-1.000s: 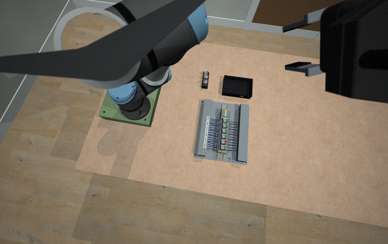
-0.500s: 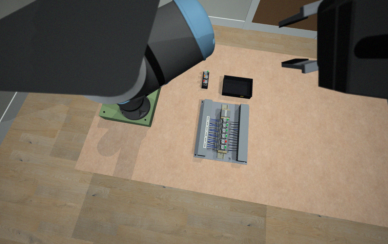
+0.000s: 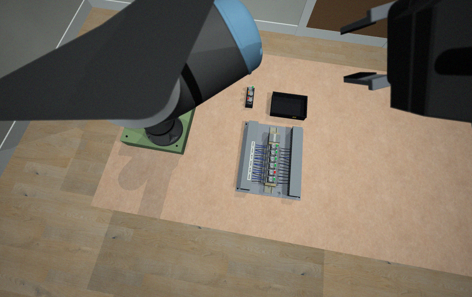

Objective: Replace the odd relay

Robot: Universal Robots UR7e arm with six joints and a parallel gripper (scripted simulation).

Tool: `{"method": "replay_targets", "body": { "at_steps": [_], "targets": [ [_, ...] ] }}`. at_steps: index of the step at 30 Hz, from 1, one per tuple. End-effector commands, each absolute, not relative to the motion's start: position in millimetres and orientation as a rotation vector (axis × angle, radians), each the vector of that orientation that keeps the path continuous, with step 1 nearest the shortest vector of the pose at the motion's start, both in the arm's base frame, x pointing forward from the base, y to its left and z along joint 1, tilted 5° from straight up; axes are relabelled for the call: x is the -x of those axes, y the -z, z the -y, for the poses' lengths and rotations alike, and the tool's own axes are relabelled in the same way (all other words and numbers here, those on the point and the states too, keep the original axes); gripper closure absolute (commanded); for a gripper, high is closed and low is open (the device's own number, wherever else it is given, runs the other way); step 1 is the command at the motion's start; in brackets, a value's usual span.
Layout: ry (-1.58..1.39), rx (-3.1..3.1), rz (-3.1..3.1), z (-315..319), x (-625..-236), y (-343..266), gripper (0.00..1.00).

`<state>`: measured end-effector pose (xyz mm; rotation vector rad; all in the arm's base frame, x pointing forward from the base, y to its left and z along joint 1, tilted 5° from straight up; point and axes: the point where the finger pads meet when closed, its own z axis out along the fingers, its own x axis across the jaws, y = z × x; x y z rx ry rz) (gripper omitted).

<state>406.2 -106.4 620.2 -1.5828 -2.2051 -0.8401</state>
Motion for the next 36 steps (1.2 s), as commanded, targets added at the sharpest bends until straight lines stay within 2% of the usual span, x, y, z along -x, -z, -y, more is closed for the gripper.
{"method": "replay_targets", "body": {
  "at_steps": [1,36],
  "targets": [
    [0.825,1.567,2.201,106.2,-410.6,-619.1,0.00],
    [0.825,1.567,2.201,105.7,-414.2,-616.3,0.00]
  ]
}}
